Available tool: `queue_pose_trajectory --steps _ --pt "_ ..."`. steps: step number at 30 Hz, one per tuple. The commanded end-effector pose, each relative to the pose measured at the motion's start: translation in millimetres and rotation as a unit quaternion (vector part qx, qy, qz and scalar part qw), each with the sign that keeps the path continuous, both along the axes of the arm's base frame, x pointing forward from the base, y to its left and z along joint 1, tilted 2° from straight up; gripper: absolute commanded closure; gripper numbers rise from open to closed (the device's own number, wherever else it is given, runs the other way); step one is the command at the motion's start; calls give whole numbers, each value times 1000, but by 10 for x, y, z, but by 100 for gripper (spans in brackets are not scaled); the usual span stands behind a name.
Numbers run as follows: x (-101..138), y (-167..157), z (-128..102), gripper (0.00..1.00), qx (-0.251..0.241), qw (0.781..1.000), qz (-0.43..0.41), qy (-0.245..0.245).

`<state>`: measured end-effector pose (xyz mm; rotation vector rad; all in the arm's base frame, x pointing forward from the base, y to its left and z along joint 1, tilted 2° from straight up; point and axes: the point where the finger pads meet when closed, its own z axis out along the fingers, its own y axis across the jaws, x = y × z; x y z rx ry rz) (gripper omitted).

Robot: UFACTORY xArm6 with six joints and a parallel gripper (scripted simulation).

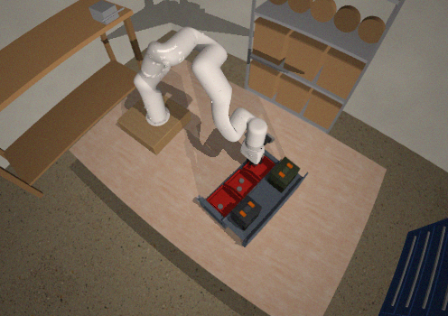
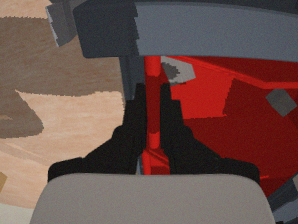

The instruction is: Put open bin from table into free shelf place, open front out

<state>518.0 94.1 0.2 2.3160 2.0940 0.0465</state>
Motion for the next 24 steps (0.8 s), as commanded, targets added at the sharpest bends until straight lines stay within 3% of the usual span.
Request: queue_pose_trajectory --steps 1,24 --pt "20 3 -12 100 0 1000 0 -3" --pt "26 3 -88 100 1 1000 0 -3"
